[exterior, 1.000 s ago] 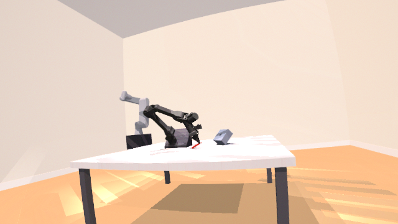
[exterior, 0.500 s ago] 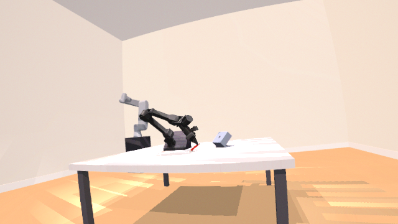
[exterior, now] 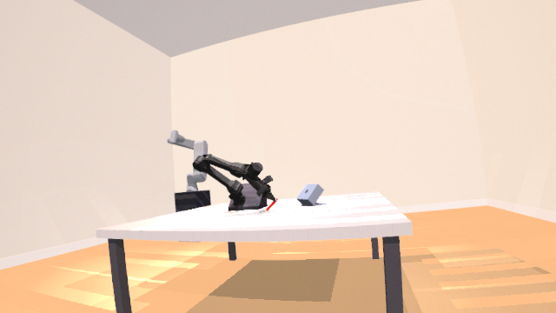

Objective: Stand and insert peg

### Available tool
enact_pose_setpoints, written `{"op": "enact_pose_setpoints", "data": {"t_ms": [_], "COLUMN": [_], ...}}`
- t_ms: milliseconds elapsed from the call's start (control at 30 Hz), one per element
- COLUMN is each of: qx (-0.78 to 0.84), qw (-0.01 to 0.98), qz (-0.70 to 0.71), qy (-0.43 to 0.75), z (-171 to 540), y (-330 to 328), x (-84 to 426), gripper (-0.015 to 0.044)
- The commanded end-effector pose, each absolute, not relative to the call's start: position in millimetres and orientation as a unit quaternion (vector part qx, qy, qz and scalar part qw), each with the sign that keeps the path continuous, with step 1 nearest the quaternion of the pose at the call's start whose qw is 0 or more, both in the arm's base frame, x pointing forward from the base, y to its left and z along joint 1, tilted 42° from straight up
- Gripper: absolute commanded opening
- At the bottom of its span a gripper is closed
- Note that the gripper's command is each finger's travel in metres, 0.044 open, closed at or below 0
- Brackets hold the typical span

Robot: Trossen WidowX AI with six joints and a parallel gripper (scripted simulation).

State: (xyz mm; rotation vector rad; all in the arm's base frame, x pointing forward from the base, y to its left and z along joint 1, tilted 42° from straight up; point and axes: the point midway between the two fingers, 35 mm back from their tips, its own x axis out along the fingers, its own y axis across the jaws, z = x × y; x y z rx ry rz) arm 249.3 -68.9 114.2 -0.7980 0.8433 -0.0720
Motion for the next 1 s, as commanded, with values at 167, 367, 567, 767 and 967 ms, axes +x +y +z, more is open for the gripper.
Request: {"op": "enact_pose_setpoints", "data": {"t_ms": [167, 367, 567, 767, 967], "qx": [-0.381, -0.381, -0.382, -0.382, -0.382], "qw": [0.850, 0.859, 0.867, 0.875, 0.882], "qz": [-0.016, -0.006, 0.004, 0.014, 0.024], "qy": [0.364, 0.342, 0.320, 0.297, 0.274], "z": [114, 116, 117, 118, 119], "y": [-69, -69, -69, -70, -70], "x": [242, 238, 234, 230, 226], "gripper": [0.0049, 0.0049, 0.0049, 0.0049, 0.0049]}}
